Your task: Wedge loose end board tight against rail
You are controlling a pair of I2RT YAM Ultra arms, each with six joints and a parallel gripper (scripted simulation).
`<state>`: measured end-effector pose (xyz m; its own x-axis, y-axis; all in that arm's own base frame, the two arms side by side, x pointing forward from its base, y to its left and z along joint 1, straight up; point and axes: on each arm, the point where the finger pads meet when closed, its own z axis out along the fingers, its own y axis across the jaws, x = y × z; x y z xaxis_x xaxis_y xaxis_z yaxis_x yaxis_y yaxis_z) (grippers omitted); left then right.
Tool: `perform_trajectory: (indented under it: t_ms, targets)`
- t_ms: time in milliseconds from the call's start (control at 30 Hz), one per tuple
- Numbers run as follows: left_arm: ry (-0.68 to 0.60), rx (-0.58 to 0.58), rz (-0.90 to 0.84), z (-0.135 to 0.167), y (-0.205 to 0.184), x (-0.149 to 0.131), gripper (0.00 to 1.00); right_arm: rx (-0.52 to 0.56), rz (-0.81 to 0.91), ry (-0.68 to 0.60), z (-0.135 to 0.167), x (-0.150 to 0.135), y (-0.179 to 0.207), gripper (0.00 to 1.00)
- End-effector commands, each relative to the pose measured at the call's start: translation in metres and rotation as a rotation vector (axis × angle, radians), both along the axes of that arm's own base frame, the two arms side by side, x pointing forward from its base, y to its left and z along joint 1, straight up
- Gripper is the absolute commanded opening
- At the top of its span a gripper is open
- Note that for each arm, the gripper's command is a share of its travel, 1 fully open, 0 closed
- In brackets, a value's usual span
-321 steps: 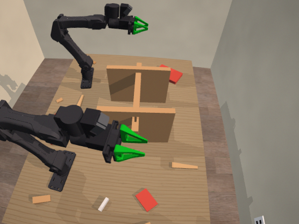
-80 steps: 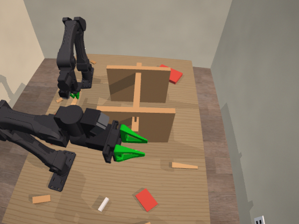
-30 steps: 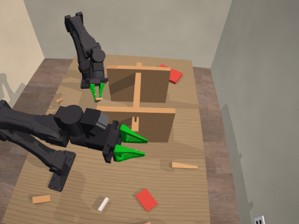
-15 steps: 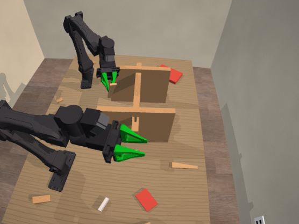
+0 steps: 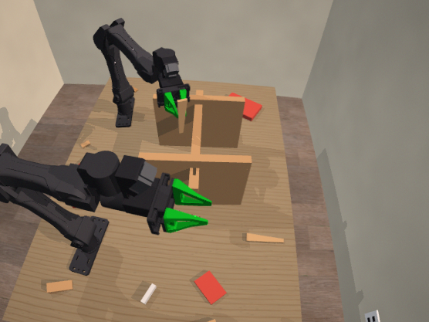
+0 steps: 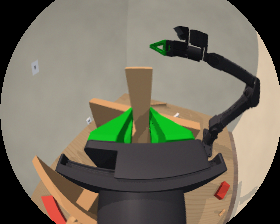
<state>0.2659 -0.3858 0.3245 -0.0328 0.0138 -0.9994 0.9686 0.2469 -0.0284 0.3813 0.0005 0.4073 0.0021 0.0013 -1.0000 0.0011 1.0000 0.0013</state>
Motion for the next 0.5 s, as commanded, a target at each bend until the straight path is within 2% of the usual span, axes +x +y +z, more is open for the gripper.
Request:
perform_trajectory:
  t_ms: [0,33,167,367,467]
  targets:
    - [-0.030,-0.049,-0.216,0.000,-0.012,-0.020,0.01,-0.007,0.000,-0.046,0.022,-0.003,0.001,0.39]
    - [-0.054,-0.065,-0.258,0.006,-0.013,-0.023,0.01,-0.007,0.000,-0.046,0.022,-0.003,0.001,0.39]
    - [-0.077,-0.074,-0.402,-0.004,-0.014,-0.037,0.01,-0.007,0.000,-0.046,0.022,-0.003,0.001,0.39]
    - [-0.057,-0.066,-0.434,-0.017,-0.015,-0.037,0.01,-0.007,0.000,-0.046,0.022,-0.003,0.001,0.39]
    - [-0.016,-0.042,-0.431,-0.036,-0.009,-0.039,0.01,-0.007,0.000,-0.046,0.022,-0.003,0.001,0.39]
